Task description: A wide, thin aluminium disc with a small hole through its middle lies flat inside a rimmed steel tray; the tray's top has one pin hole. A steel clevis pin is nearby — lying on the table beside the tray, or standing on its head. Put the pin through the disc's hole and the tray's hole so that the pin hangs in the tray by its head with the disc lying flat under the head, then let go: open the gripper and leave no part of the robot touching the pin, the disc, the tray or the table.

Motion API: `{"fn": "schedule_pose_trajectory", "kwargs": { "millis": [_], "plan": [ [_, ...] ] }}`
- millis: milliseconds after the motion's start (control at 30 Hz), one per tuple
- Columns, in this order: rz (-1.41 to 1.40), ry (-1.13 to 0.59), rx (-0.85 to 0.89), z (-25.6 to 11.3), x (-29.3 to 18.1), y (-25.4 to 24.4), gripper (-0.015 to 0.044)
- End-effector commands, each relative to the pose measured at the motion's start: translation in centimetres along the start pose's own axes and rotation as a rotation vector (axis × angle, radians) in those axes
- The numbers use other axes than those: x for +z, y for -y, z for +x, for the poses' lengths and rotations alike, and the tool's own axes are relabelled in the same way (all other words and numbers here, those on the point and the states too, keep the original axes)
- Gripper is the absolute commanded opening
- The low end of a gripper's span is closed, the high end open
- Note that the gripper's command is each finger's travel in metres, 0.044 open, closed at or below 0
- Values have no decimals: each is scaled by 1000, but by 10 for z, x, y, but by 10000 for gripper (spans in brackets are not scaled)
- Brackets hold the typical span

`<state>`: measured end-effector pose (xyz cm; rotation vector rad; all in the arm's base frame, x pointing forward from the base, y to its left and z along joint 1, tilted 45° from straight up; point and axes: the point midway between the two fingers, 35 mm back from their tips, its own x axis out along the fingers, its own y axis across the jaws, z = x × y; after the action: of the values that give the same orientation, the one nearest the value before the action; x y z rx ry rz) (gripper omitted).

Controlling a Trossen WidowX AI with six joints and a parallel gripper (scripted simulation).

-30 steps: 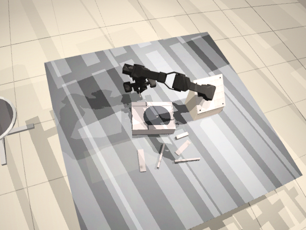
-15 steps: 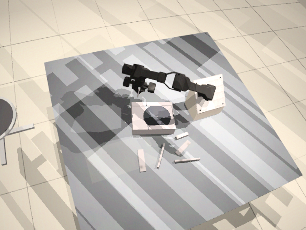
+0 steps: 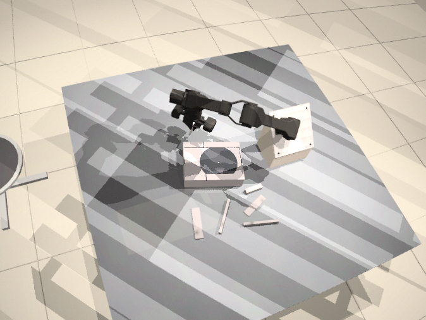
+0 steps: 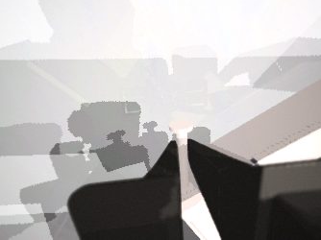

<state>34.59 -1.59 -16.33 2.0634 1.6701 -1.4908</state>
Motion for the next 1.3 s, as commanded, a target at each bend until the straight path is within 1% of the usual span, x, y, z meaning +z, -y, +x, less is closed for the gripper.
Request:
{"fn": "schedule_pose_trajectory", "kwargs": {
  "millis": [0,1267],
  "plan": [
    [6,3,0,4,1,0,0],
    [6,0,-3,68,0,1,0]
  ]
}}
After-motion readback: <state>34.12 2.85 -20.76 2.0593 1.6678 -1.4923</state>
